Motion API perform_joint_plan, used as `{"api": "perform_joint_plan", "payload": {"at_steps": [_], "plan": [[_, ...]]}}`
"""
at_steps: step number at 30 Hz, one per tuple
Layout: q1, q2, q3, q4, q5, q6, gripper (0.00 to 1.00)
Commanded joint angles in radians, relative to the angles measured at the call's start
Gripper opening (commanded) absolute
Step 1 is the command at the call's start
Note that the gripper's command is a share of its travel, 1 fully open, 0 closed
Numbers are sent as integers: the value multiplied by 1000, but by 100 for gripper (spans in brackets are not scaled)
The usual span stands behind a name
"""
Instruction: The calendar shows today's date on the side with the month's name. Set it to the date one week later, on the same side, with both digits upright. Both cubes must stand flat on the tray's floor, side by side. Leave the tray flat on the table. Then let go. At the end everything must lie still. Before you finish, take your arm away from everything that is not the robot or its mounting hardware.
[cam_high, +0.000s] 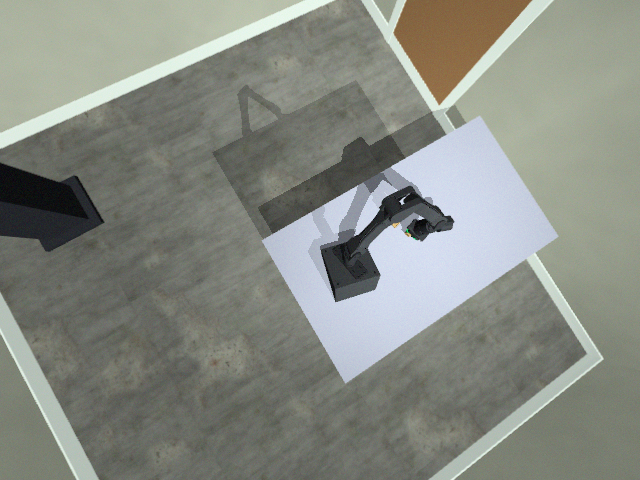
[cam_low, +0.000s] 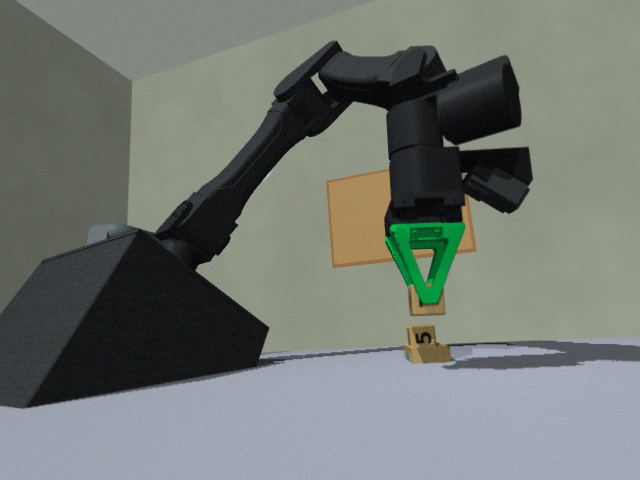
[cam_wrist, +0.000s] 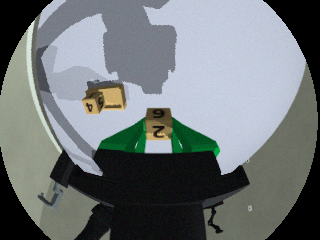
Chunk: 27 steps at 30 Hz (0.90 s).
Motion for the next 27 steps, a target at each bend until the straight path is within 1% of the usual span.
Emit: {"api": "perform_joint_plan", "payload": {"at_steps": [1, 8, 11, 12, 14, 15, 19, 27], "plan": [[2, 17, -18, 70, -13, 27, 26], [45, 67, -64, 191, -13, 77, 26], [45, 82, -71, 221, -14, 90, 26], [41, 85, -60, 228, -14, 92, 26], [45, 87, -72, 237, -14, 96, 26], [49, 70, -77, 239, -14, 97, 26], [51, 71, -57, 241, -14, 98, 26], [51, 71, -57, 241, -14, 96, 26]]}}
